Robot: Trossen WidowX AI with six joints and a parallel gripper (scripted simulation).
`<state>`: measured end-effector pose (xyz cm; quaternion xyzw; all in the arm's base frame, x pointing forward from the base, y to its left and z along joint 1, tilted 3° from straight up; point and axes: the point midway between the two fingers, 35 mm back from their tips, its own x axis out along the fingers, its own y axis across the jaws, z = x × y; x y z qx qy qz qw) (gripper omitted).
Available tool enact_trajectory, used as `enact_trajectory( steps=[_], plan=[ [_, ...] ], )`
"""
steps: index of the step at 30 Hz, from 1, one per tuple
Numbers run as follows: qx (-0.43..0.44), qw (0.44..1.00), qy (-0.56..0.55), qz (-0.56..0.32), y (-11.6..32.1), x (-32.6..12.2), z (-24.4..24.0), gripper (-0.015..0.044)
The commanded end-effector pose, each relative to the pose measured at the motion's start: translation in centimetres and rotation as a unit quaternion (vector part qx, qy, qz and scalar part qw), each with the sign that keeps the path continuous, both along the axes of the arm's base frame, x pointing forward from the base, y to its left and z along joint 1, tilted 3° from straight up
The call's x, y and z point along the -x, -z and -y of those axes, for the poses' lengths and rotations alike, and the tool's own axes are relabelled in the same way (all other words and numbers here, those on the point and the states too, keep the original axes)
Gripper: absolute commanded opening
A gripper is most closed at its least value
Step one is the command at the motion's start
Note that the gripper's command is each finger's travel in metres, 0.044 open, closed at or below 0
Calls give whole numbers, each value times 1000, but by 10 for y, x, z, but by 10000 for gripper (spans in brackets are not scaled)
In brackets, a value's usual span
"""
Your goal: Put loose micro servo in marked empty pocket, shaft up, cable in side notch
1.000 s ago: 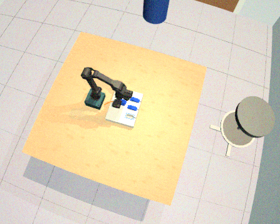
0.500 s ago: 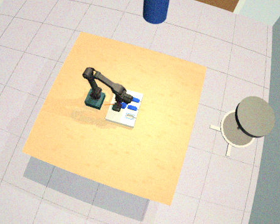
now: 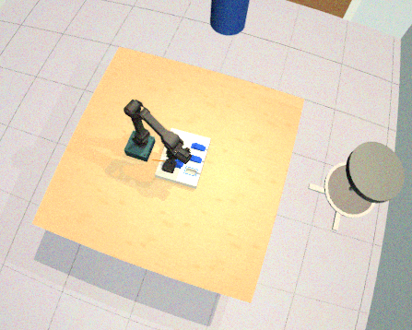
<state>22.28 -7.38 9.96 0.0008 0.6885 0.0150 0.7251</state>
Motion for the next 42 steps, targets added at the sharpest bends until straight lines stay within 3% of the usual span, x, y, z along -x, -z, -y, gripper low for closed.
enact_trajectory(
  steps=[1,21,42],
  plan=[
    [-1,1000,12,4,-1,-3,4,0],
    [-20,940,340,-4,-1,-3,4,0],
    [-37,758,651,-12,-1,-3,4,0]
  ],
)
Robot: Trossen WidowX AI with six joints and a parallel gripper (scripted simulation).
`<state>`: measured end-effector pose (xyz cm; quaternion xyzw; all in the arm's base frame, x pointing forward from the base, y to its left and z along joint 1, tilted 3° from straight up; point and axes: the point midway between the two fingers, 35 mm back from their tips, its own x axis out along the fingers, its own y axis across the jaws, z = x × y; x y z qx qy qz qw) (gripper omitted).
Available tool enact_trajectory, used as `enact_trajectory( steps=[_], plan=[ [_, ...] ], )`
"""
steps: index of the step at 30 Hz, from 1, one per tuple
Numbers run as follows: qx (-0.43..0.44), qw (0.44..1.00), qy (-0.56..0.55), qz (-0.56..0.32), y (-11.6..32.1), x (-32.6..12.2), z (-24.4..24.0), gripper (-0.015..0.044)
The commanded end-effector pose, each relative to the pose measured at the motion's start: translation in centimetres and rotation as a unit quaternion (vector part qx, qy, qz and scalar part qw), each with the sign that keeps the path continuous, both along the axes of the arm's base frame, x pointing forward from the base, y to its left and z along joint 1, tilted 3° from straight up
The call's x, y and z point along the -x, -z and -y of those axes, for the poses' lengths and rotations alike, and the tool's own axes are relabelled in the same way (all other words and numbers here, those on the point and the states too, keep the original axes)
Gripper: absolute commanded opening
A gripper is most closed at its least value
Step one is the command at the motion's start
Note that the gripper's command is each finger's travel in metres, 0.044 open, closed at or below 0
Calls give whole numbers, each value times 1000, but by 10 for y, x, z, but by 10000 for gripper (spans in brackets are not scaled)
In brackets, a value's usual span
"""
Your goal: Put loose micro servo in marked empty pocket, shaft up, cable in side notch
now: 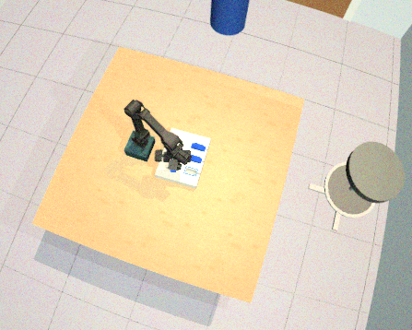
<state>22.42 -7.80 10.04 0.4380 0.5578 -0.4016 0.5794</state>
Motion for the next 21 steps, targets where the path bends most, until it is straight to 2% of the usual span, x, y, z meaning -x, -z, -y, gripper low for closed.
enact_trajectory(
  steps=[1,11,21],
  plan=[
    [-5,997,82,1,-1,-1,0,0],
    [-15,968,252,-3,-1,-1,0,0],
    [-25,910,414,-7,-1,-1,0,0]
  ],
)
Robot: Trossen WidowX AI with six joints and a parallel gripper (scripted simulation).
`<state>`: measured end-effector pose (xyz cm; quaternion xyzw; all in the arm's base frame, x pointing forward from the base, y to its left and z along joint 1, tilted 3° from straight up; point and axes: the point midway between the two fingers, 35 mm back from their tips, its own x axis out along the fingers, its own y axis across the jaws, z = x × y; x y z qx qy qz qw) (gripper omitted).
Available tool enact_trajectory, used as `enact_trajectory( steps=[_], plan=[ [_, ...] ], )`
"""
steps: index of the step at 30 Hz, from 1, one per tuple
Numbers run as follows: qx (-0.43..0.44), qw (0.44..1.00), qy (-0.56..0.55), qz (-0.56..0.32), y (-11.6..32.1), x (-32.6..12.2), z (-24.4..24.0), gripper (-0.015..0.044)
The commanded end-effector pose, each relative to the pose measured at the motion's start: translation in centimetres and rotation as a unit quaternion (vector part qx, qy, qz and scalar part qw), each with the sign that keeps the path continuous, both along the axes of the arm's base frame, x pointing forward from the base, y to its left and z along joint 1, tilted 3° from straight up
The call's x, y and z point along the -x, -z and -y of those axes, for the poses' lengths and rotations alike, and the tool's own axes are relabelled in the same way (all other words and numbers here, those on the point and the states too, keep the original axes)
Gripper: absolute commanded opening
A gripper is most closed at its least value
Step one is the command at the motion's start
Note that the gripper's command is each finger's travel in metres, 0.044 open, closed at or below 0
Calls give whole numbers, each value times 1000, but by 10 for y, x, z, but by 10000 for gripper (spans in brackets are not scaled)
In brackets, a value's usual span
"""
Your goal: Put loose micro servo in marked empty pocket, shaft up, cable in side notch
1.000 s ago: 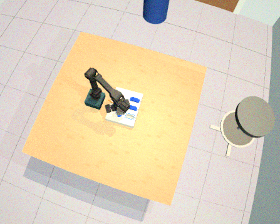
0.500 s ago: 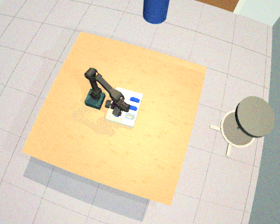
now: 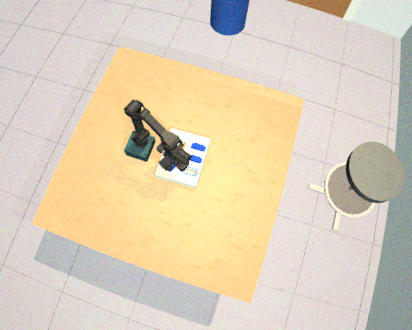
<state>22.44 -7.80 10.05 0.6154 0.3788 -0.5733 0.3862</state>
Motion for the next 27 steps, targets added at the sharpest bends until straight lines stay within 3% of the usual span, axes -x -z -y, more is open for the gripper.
enact_trajectory(
  steps=[1,14,27],
  plan=[
    [-5,997,82,1,-1,-1,0,0],
    [-18,953,301,-5,0,-1,0,0],
    [-30,862,506,-10,0,-1,0,0]
  ],
)
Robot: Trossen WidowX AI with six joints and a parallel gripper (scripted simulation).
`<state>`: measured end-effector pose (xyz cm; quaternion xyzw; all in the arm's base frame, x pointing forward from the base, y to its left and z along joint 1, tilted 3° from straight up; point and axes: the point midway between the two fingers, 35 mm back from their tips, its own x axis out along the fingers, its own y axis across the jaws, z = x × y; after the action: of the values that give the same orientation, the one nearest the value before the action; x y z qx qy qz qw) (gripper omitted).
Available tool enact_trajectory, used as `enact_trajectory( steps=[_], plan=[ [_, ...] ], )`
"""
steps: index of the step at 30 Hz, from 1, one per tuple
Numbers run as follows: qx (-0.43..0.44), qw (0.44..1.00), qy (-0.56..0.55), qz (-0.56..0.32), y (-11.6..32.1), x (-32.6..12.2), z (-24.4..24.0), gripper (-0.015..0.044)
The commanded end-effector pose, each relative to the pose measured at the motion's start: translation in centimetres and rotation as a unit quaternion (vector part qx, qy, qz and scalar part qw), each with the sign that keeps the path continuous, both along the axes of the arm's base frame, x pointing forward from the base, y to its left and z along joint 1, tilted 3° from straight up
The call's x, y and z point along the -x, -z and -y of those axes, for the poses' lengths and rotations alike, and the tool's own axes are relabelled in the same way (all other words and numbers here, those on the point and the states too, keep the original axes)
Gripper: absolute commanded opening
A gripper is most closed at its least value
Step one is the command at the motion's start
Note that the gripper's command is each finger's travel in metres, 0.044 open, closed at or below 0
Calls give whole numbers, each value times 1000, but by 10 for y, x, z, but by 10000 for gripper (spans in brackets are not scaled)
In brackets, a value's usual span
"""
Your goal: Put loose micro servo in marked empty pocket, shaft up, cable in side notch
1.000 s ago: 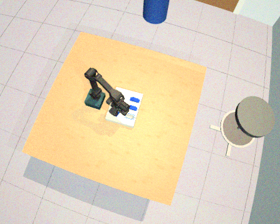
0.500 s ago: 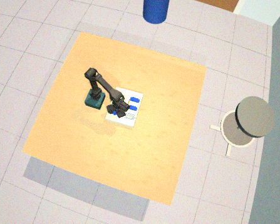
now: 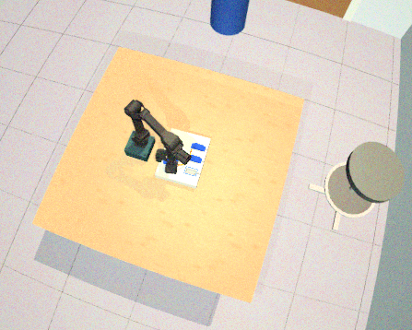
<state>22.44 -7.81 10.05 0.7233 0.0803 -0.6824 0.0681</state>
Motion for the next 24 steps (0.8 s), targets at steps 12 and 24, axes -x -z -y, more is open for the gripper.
enact_trajectory(
  steps=[12,24],
  plan=[
    [-6,996,90,0,-1,-5,0,0],
    [-6,996,90,2,-5,-53,-1,0]
  ],
)
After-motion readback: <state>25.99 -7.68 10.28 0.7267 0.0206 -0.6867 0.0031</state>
